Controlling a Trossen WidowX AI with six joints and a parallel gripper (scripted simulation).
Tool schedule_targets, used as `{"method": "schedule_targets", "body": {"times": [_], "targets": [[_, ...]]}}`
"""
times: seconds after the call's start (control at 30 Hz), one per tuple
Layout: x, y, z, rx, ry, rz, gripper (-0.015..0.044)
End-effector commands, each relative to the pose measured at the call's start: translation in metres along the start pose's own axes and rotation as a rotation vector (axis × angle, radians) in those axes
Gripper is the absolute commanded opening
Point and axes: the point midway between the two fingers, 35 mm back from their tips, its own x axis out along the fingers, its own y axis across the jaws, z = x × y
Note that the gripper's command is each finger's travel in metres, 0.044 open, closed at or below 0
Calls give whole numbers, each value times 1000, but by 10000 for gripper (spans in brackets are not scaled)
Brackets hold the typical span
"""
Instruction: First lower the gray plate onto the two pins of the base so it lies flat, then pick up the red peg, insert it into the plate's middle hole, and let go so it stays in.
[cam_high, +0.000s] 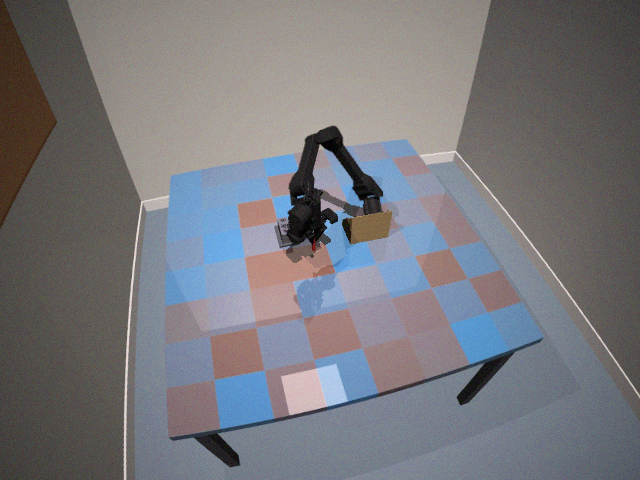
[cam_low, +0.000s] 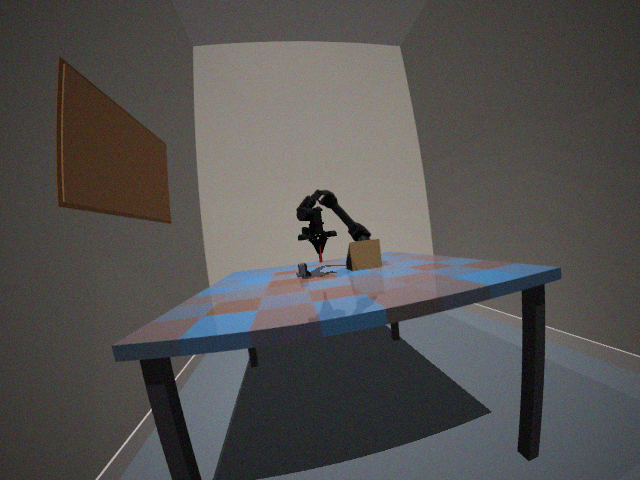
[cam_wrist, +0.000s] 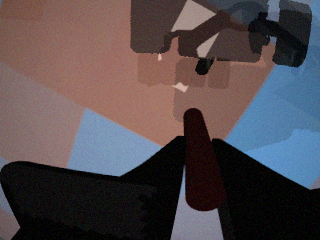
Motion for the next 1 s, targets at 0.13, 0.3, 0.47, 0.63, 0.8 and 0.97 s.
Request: {"method": "schedule_targets", "body": {"times": [0.13,0.3,0.47,0.63,0.8,0.97], "targets": [[-3,7,21,1,2,8,0],[-4,10,35,-1,4,10,0],[-5,13,49,-2,5,12,0],[-5,15,64,-3,5,14,0],[-6,17,79,-3,4,15,0],[-6,17,94,-4,2,16,0]]}}
